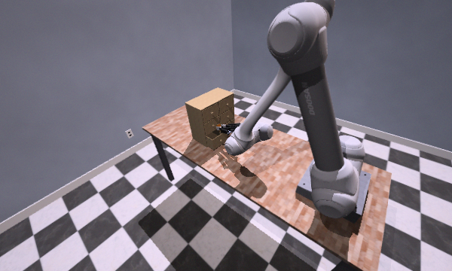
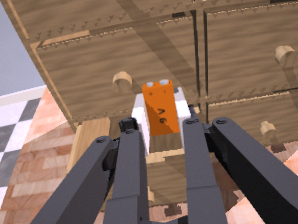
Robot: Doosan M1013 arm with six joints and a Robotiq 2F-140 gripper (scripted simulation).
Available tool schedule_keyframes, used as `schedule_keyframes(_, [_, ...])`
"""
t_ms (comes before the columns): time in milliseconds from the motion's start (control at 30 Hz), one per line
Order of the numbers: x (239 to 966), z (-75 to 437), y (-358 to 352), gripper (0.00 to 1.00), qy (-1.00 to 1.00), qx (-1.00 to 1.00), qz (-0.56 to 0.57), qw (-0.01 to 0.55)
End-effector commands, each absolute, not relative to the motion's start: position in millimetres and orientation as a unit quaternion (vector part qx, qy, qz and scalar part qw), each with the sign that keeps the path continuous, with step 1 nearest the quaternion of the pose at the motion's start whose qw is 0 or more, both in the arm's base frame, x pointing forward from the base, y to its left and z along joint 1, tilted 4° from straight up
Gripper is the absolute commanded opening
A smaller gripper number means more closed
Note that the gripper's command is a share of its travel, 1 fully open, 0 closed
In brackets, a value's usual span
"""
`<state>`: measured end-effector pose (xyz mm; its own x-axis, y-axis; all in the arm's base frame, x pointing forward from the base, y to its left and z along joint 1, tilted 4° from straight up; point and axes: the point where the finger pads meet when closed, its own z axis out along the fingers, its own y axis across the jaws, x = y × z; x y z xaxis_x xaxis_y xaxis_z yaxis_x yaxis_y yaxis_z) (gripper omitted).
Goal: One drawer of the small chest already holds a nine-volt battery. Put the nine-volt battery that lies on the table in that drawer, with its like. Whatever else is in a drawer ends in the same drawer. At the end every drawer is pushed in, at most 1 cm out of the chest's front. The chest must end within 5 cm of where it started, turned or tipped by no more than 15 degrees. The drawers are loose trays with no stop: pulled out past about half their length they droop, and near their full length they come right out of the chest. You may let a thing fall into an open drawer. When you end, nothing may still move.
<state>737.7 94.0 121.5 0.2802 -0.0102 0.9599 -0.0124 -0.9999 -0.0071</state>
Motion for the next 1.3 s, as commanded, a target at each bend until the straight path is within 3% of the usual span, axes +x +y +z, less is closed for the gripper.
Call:
schedule_keyframes(0, [739.3,121.7,94.0,0.14,-0.007,0.800,0.600,0.001])
schedule_keyframes(900, [739.7,121.7,94.0,0.14,-0.007,0.800,0.600,0.001])
schedule_keyframes(1233, [739.7,121.7,94.0,0.26,-0.007,0.800,0.600,0.001])
schedule_keyframes(1267, [739.7,121.7,94.0,1.00,-0.007,0.800,0.600,0.001])
